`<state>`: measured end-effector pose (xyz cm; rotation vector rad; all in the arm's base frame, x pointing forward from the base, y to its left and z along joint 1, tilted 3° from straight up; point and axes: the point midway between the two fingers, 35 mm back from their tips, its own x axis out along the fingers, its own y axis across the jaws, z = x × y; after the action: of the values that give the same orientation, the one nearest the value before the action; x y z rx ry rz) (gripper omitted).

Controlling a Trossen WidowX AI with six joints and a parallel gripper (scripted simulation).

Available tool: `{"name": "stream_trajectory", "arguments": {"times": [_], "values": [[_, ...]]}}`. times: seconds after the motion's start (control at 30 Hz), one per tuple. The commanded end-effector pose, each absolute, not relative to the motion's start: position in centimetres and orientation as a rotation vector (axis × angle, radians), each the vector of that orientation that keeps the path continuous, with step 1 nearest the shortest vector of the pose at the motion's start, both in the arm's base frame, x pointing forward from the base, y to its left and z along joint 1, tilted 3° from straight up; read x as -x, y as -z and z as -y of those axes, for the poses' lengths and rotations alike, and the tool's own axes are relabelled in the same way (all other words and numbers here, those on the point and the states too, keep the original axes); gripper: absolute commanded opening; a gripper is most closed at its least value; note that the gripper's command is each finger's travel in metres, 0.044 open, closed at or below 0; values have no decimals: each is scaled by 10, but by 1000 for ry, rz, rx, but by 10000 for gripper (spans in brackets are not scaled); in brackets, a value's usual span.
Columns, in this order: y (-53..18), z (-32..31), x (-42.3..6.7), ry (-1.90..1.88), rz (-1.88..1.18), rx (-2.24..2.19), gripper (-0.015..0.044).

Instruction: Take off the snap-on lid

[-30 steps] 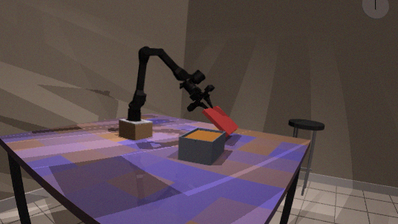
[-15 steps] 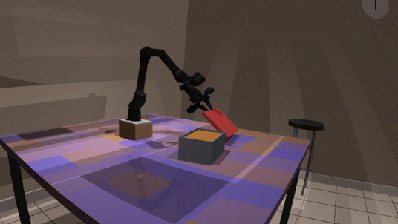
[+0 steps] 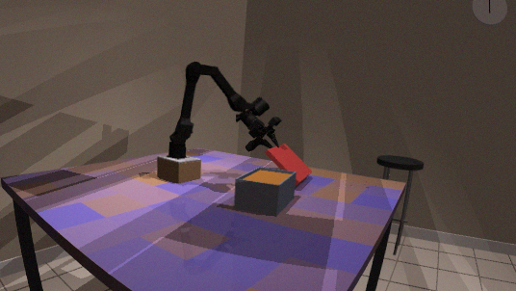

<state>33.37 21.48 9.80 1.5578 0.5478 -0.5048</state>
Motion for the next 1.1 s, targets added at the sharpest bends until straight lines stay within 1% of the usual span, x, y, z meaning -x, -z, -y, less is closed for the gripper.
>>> {"name": "stream_trajectory", "arguments": {"times": [0.0, 1.07], "values": [[-97, -215, -335, 501, -535, -1568, 0], [-71, -216, -336, 501, -535, -1568, 0]]}}
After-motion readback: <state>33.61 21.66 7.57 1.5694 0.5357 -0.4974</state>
